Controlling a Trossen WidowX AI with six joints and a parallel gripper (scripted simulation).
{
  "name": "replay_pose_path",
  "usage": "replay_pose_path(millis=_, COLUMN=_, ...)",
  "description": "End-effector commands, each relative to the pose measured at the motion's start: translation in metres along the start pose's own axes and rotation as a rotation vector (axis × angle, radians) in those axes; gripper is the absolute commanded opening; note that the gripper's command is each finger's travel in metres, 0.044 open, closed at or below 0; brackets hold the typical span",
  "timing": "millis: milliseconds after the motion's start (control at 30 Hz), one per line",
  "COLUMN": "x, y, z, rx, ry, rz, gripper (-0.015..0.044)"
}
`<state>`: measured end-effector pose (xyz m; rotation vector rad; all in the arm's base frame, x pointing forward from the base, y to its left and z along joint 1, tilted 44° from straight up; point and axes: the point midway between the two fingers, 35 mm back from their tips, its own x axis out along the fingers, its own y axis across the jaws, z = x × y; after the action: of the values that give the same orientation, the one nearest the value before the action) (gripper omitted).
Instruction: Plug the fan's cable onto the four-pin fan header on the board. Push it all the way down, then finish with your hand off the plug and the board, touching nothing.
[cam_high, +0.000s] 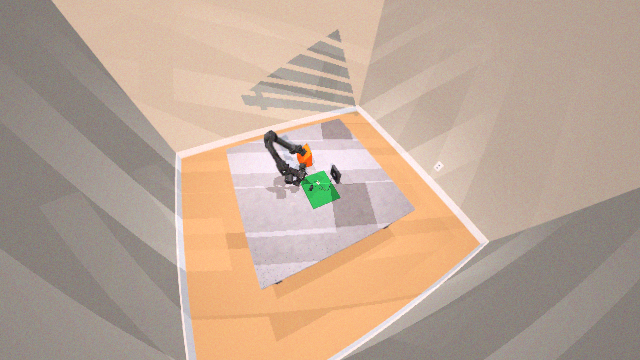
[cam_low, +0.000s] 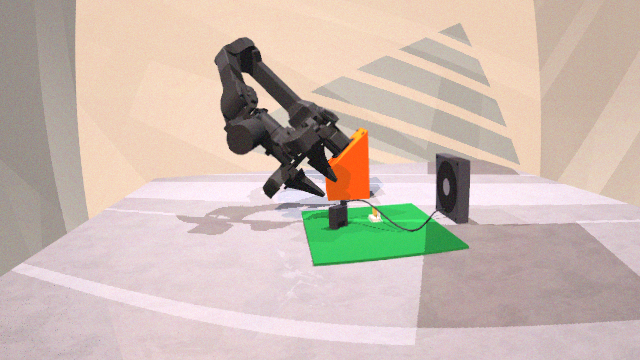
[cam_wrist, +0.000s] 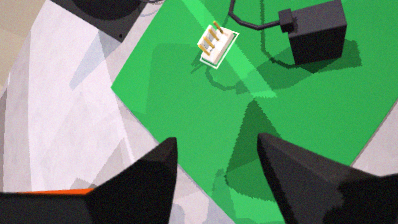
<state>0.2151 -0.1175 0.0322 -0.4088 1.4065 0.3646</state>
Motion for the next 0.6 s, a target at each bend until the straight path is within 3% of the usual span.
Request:
replay_pose_path(millis=0, x=0.001, y=0.001, z=0.001, rx=0.028, ry=0.085, rz=-0.015, gripper=0.0205)
replay_pose_path(millis=567, x=-0.012, y=-0.002, z=0.009, rx=0.104, ry=0.371, rz=-0.202, gripper=0.0205)
